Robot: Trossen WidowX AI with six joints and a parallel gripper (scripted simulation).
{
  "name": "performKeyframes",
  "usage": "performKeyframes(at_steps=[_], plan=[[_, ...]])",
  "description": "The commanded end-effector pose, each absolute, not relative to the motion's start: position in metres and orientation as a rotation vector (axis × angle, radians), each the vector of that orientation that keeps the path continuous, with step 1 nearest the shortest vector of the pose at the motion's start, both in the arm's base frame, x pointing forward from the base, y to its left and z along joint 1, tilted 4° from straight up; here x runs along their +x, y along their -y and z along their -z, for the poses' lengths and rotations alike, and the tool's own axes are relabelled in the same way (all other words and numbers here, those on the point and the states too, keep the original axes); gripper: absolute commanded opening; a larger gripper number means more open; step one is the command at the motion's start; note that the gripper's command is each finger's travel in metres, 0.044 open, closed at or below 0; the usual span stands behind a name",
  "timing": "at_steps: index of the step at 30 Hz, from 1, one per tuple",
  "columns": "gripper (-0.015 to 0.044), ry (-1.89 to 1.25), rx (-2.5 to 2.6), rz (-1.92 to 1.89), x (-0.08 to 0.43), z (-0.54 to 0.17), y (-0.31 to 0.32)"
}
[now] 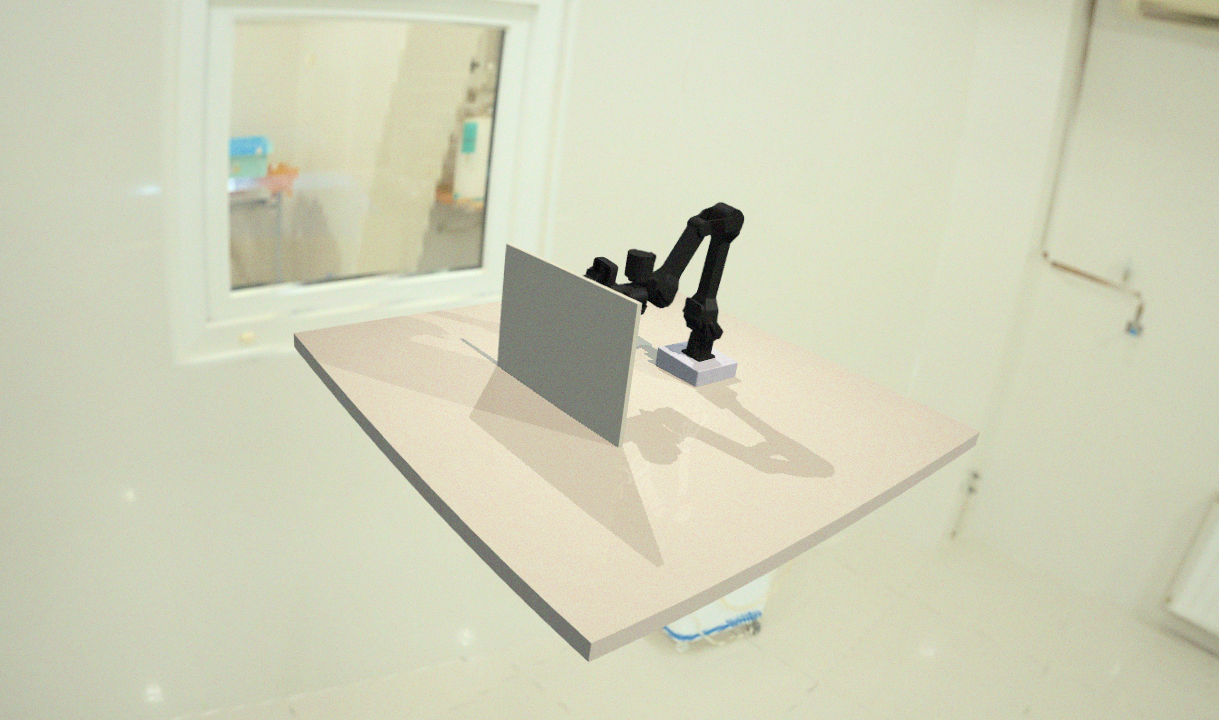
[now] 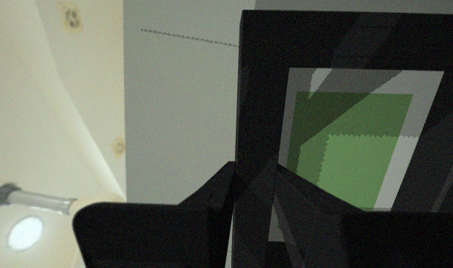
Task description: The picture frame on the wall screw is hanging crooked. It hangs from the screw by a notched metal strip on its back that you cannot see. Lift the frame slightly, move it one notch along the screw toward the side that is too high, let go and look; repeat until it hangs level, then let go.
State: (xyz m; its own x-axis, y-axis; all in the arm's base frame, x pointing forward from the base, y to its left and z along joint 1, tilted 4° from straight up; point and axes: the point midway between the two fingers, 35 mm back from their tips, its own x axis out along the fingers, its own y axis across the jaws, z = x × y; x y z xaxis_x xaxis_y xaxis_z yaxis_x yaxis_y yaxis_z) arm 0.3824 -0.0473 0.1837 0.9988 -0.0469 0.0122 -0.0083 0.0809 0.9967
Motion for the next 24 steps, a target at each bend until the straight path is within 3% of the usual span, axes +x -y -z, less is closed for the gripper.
performKeyframes(at_steps=[1,24], plan=[[0.0000,0.051,1.491,0.018,0.3832,-0.1872,0.0473],[0.0000,0.051,1.490,0.018,0.3830,-0.1883,0.0531]])
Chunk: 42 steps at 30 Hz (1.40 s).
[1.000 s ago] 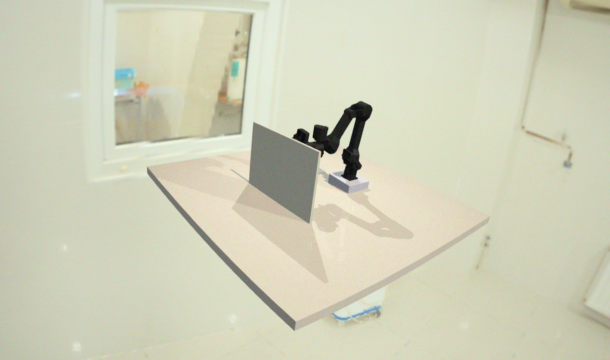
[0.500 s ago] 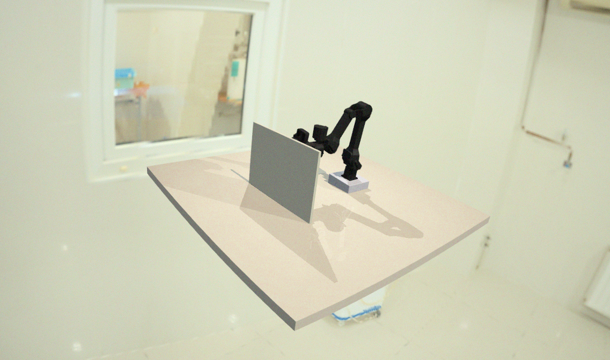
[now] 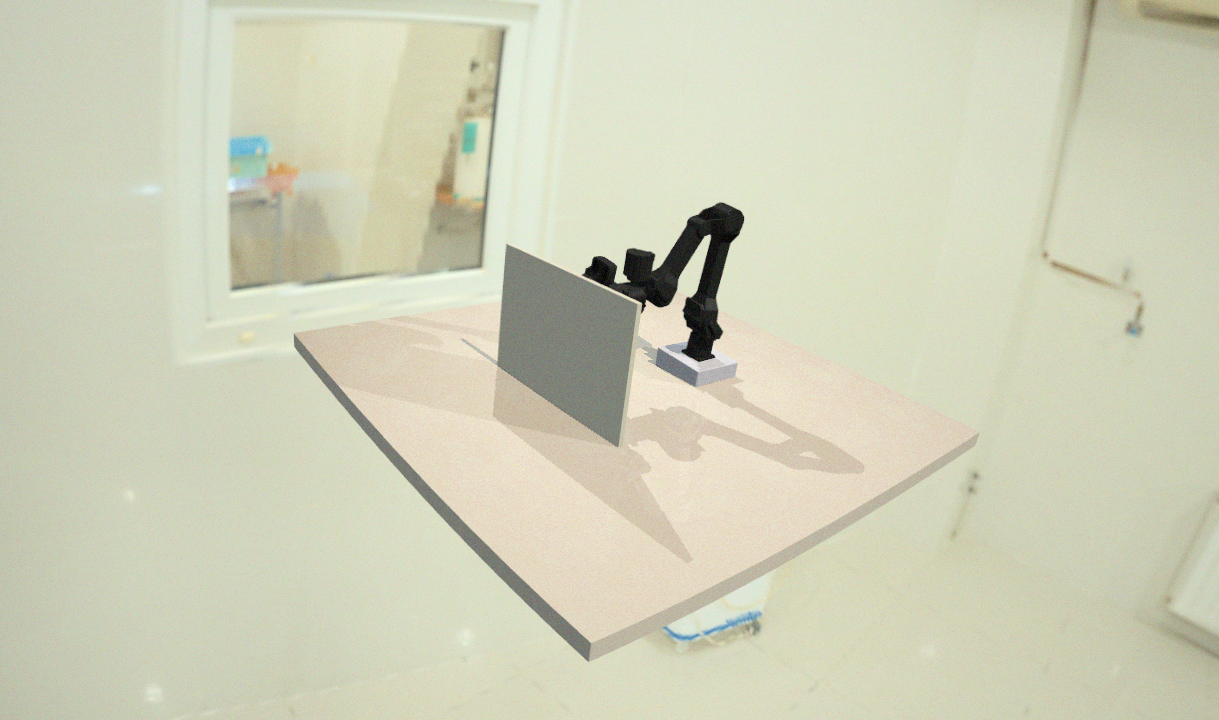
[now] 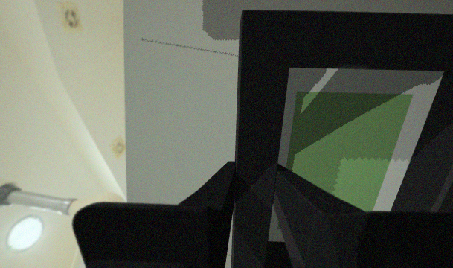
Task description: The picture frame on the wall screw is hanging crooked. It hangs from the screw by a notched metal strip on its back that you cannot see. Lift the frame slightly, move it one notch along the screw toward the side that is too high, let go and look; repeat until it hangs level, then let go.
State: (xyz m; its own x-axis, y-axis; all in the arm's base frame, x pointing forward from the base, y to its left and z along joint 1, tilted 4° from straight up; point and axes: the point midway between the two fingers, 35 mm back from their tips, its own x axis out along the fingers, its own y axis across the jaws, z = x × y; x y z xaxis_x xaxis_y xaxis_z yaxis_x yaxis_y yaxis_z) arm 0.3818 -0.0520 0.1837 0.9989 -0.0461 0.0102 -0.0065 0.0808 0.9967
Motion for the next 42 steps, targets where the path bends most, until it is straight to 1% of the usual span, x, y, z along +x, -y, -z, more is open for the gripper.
performKeyframes(at_steps=[1,42], plan=[[0.0000,0.051,1.490,0.018,0.3830,-0.1883,0.0532],[0.0000,0.050,1.490,0.018,0.3832,-0.1798,0.0536]])
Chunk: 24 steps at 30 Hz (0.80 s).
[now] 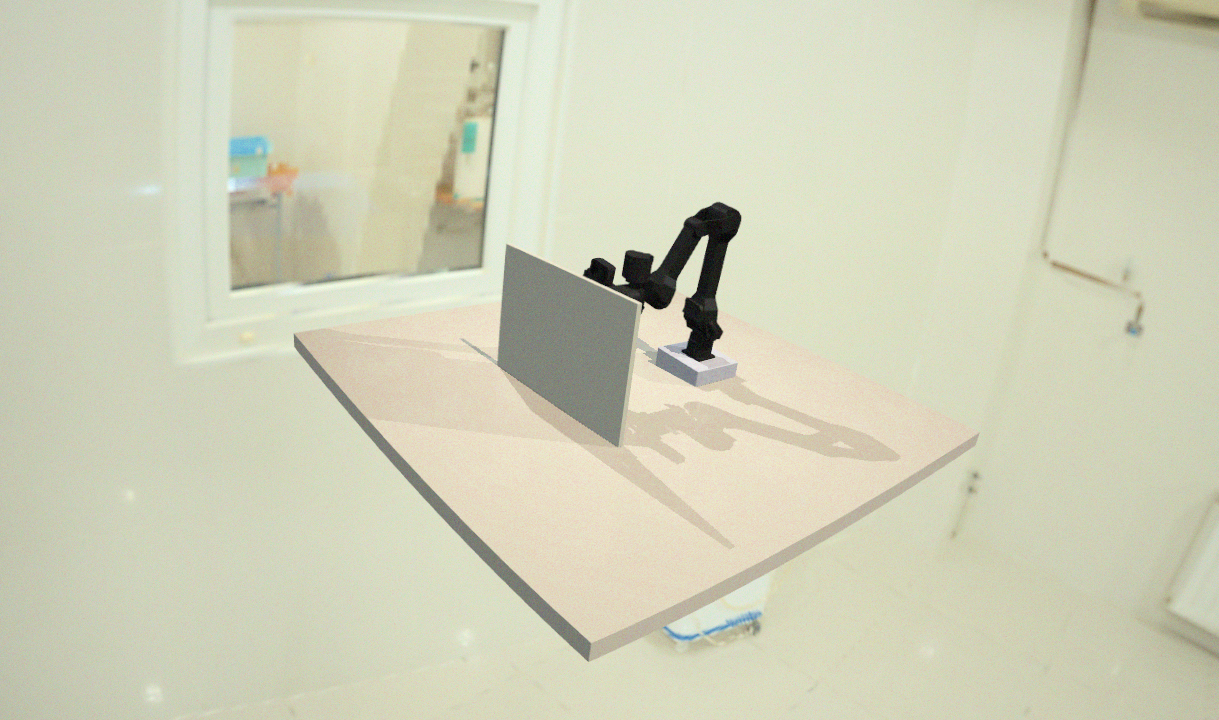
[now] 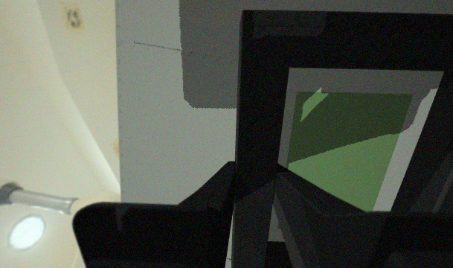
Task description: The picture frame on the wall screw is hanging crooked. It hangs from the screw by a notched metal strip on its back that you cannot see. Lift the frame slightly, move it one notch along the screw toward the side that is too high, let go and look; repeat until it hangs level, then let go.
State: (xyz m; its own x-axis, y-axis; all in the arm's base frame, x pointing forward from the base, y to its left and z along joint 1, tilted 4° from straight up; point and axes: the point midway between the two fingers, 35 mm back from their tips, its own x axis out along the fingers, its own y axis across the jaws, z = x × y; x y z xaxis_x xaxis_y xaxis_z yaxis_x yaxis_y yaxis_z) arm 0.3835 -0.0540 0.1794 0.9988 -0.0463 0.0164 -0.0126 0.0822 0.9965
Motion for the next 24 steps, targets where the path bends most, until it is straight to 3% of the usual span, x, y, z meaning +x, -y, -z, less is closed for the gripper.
performKeyframes(at_steps=[1,24], plan=[[0.0000,0.050,1.490,0.018,0.3832,-0.1795,0.0537],[0.0000,0.047,1.531,0.023,0.3835,-0.1779,0.0539]])
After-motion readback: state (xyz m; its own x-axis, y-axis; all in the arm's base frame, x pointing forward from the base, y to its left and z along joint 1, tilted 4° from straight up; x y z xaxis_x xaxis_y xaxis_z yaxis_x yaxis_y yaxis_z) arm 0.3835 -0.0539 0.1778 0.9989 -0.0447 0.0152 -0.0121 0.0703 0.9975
